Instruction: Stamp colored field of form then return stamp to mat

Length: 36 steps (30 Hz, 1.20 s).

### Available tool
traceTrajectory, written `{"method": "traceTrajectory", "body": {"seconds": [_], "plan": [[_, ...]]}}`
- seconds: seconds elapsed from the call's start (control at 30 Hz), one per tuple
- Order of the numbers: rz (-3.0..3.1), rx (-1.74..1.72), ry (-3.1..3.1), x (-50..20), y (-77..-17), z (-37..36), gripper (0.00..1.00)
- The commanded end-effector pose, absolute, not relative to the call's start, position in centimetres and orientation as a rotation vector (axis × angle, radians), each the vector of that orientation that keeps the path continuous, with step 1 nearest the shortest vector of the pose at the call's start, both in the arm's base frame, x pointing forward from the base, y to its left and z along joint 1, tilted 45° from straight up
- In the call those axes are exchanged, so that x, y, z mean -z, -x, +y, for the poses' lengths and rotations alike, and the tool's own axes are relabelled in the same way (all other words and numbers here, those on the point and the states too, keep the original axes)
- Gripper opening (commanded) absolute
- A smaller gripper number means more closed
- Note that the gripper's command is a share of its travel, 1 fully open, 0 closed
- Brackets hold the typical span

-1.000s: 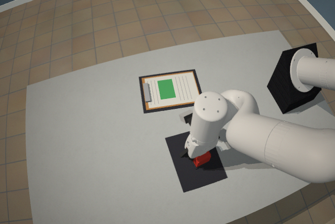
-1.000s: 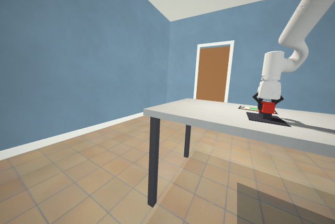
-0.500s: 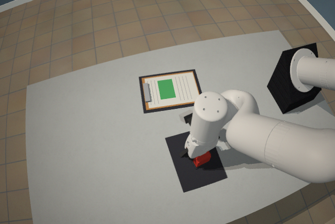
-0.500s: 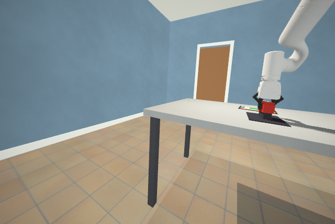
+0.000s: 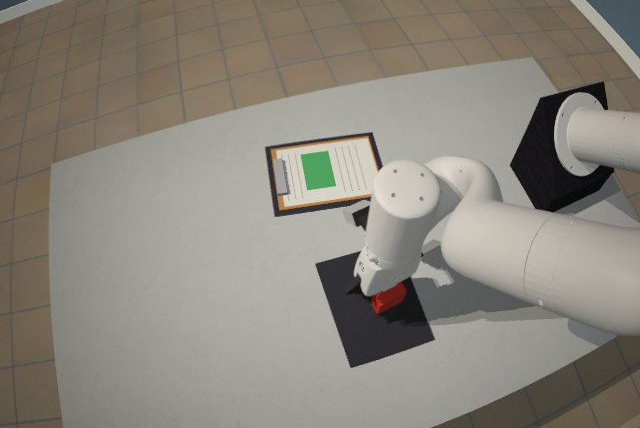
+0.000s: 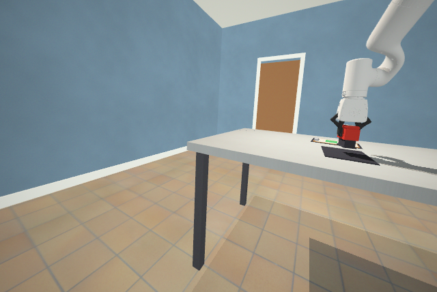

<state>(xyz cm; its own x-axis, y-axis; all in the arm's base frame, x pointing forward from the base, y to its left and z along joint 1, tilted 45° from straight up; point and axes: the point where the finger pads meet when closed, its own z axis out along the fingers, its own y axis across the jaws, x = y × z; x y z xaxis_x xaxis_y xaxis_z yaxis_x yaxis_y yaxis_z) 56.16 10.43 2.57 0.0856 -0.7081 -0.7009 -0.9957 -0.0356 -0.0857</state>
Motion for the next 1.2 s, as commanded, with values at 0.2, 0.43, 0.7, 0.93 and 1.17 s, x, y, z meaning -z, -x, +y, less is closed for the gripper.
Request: {"method": "traceTrajectory", "body": {"seconds": [0.2,0.43,0.7,0.93,1.17], "plan": [[1.678,-0.654,1.802,-3.2,-56.2,9.8,0.35],[1.721,-0.67,1.771,-0.2,-57.4,6.5,0.35],[1.959,-0.774,1.571,9.2,-56.4,-3.2,0.35],[1.965,-0.778,1.565,16.3,-55.1,-10.0,0.35],[1.965,-0.778,1.565,20.3,-55.0,-13.7,0.35]]}}
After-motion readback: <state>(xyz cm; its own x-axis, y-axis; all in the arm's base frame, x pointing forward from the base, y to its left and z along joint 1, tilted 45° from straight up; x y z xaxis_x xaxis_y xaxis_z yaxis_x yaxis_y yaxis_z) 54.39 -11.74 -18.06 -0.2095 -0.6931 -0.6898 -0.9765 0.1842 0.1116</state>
